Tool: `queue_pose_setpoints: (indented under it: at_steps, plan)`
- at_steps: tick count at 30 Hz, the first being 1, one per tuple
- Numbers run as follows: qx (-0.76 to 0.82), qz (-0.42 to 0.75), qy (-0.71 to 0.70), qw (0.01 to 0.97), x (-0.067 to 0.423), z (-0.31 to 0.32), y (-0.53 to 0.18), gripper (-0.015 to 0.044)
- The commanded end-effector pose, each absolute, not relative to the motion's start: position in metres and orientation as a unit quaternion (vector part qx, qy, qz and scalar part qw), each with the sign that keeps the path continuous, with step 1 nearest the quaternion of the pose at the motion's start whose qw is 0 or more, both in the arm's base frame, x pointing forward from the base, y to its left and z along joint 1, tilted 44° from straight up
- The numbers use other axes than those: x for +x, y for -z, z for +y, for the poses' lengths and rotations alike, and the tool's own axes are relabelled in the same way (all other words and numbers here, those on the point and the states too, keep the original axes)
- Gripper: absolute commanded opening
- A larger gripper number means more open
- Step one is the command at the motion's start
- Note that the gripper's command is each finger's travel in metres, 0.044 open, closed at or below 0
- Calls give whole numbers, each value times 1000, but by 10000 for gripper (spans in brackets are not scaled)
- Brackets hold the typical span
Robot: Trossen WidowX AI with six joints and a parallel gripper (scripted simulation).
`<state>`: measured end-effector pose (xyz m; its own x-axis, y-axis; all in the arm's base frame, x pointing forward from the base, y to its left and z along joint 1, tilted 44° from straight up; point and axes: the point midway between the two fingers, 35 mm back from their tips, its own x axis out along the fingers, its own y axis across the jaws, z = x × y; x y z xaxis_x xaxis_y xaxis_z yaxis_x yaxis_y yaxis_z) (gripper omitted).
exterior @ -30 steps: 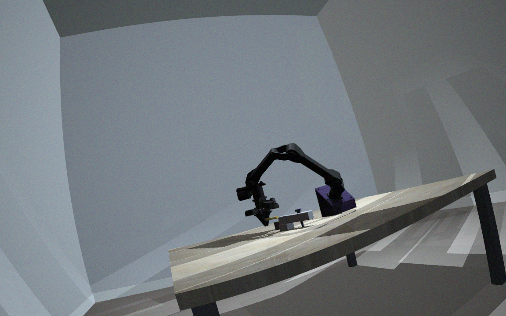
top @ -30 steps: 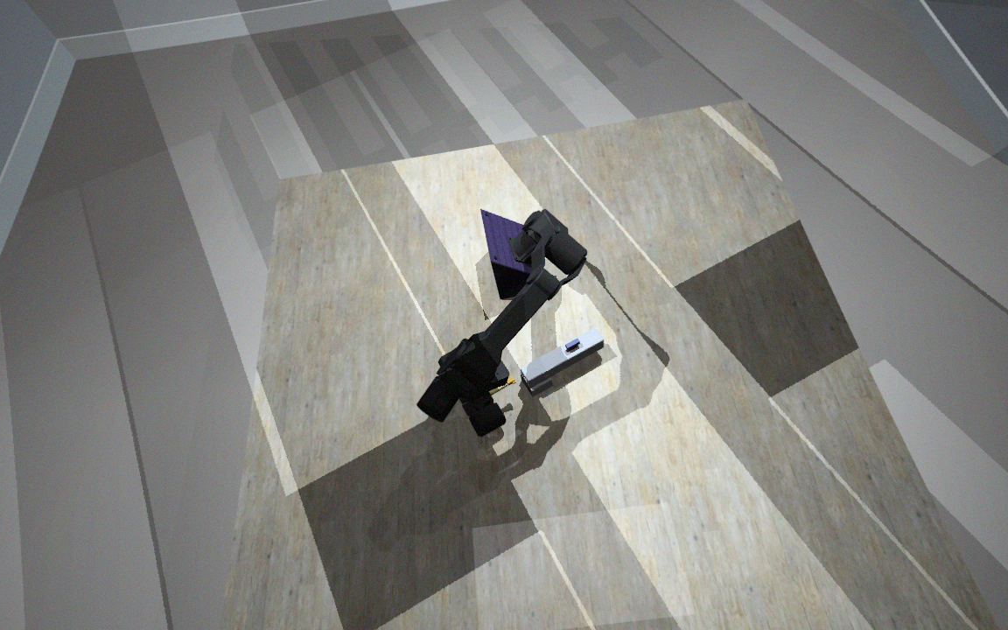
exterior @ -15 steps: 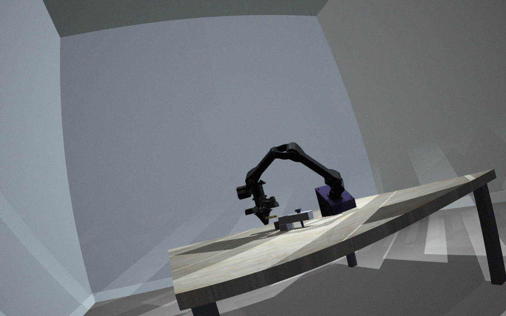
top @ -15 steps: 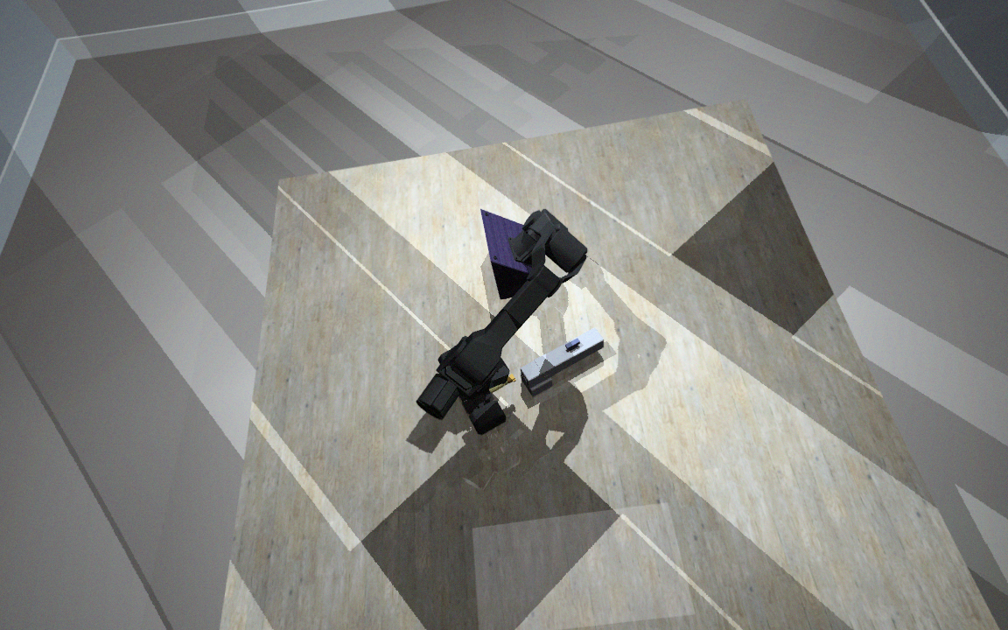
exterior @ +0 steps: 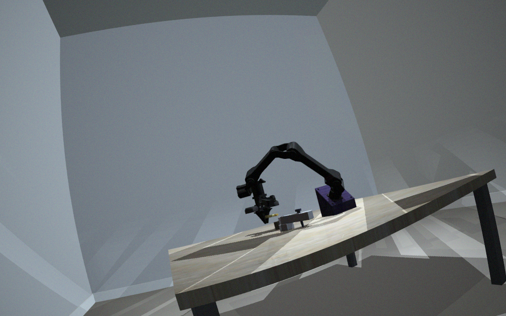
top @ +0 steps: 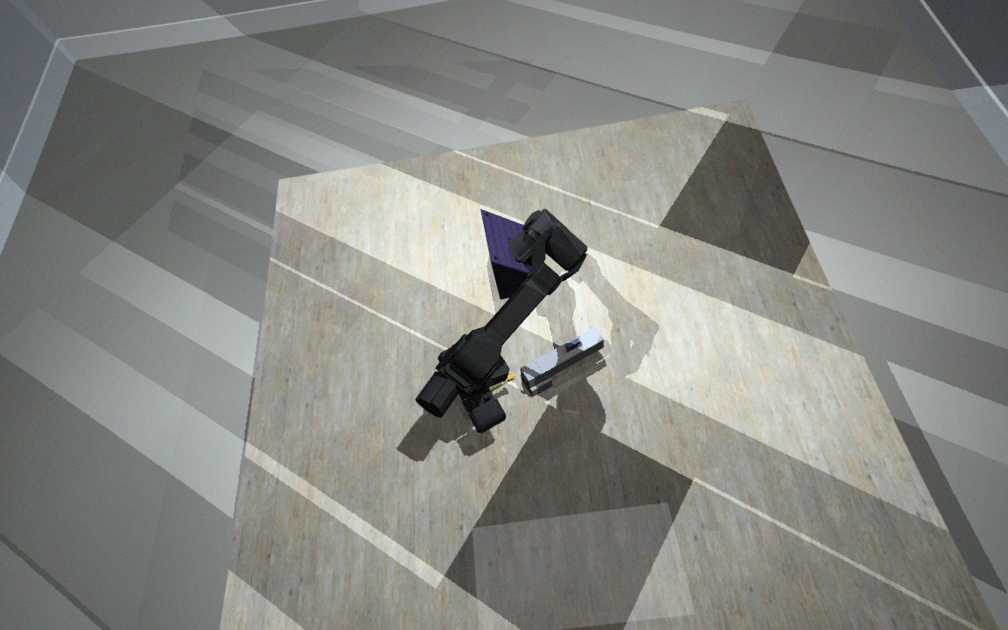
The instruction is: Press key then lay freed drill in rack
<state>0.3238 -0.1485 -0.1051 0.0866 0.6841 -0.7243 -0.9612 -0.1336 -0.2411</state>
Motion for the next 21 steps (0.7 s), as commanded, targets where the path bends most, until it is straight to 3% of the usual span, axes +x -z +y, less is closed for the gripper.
queue_pose_setpoints:
  at_steps: [1,21]
  plan:
    - [-383,183,-651,630,324,-151,103,0]
    - [-383,183,-651,630,324,-156,99,0]
